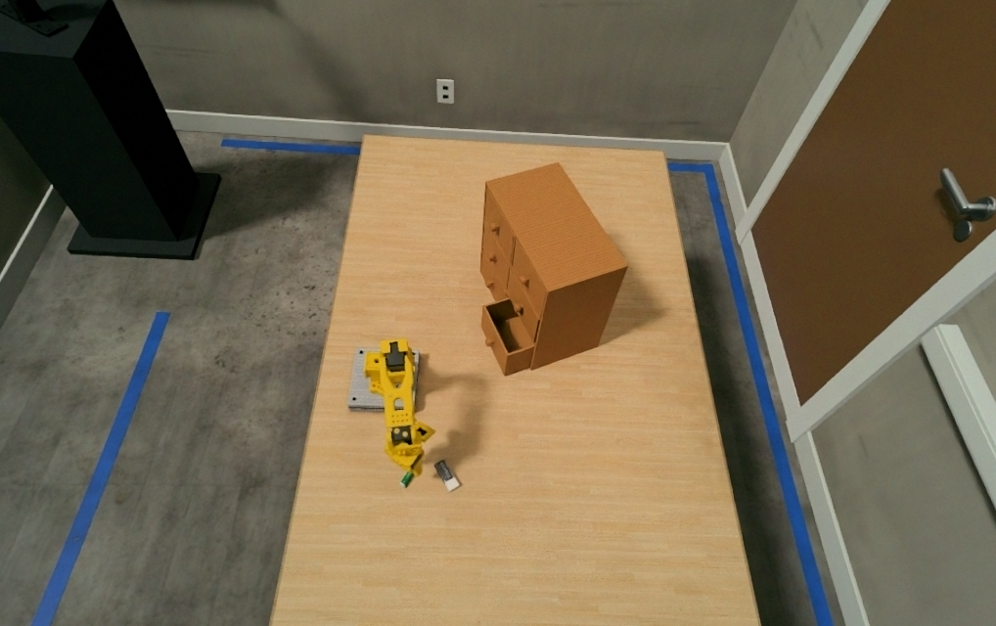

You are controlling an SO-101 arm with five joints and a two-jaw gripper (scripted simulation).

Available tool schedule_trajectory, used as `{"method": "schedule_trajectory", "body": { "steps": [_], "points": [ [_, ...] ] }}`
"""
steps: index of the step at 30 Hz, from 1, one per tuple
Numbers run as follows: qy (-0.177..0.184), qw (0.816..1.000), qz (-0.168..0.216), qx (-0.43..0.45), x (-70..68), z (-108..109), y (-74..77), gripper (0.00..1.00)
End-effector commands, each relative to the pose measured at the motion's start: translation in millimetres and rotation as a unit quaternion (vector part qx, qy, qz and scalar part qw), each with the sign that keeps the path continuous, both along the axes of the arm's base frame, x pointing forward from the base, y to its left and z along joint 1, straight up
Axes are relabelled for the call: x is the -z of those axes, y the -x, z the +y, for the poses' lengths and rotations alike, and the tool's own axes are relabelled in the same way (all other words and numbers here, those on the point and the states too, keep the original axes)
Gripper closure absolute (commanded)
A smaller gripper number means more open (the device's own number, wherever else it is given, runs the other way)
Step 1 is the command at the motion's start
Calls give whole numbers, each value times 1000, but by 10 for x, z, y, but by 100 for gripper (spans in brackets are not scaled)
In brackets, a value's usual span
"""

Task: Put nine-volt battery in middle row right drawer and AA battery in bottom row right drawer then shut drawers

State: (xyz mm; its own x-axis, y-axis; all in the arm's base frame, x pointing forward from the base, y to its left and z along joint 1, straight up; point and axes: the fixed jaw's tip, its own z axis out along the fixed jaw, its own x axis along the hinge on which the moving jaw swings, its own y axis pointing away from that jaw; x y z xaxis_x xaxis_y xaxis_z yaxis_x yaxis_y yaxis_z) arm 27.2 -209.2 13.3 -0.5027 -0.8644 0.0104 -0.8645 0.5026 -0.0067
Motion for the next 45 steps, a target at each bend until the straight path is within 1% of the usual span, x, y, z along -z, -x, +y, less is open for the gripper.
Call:
{"method": "schedule_trajectory", "body": {
  "steps": [1,2,7,19,23,36,39,45],
  "points": [
    [-7,1000,0,2,26,27,24,79],
    [-7,1000,0,2,26,27,24,79],
    [-7,1000,0,2,188,2,11,79],
    [-7,1000,0,2,188,2,11,79],
    [-7,1000,0,2,319,-7,3,79],
    [-7,1000,0,2,319,-7,3,79],
    [-7,1000,0,2,416,-8,-3,79],
    [-7,1000,0,2,416,-8,-3,79]
  ]
}}
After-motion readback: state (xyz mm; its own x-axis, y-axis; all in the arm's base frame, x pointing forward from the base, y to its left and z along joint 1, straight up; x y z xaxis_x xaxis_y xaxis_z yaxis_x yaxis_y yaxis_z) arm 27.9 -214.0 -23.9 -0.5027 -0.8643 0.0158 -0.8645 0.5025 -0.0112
